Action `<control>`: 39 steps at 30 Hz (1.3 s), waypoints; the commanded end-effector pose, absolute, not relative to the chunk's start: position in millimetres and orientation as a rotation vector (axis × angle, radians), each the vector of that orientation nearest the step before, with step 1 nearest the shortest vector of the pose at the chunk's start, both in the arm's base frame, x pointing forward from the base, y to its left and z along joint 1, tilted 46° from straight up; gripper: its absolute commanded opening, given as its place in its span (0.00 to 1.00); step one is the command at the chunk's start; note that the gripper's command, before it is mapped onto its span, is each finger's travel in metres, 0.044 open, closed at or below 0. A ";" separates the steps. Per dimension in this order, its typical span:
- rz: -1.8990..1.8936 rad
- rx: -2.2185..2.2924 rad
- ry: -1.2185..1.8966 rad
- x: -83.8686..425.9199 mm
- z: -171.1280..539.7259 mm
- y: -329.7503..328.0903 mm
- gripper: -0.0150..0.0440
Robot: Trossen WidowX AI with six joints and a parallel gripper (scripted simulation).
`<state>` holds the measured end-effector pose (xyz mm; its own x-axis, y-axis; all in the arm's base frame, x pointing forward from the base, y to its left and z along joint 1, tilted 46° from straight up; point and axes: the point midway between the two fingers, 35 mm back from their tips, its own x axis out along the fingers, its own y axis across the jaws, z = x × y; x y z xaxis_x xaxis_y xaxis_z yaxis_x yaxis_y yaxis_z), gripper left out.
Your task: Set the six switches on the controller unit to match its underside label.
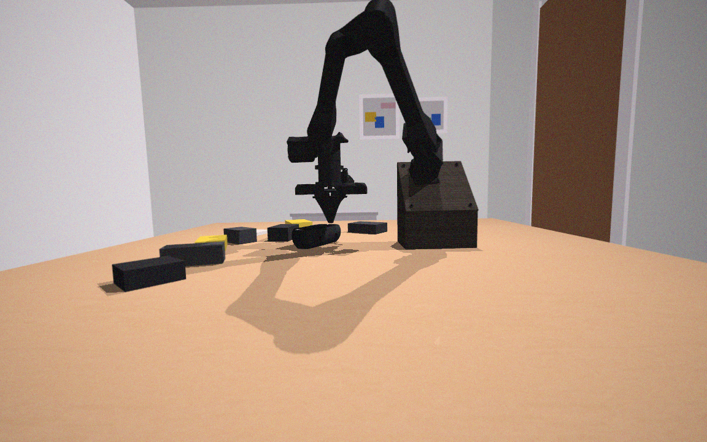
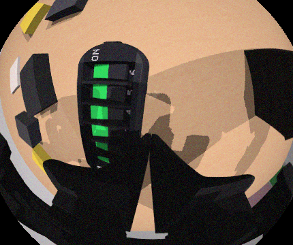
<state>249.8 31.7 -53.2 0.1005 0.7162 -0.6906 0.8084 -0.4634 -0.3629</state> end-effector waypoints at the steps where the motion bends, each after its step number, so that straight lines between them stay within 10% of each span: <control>1: -1.311 2.252 1.568 248.3 -53.3 32.6 0.25; 12: -1.306 2.248 1.566 249.6 -53.2 31.9 0.25; 24: -1.307 2.247 1.563 245.0 -18.7 -4.5 0.79; 36: -1.307 2.247 1.563 245.0 -18.7 -4.5 0.25; 39: -1.307 2.247 1.563 245.0 -18.7 -4.5 0.25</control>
<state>243.8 -3.5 -19.0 0.0992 0.7176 -0.6893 0.8044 -0.4656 -0.3690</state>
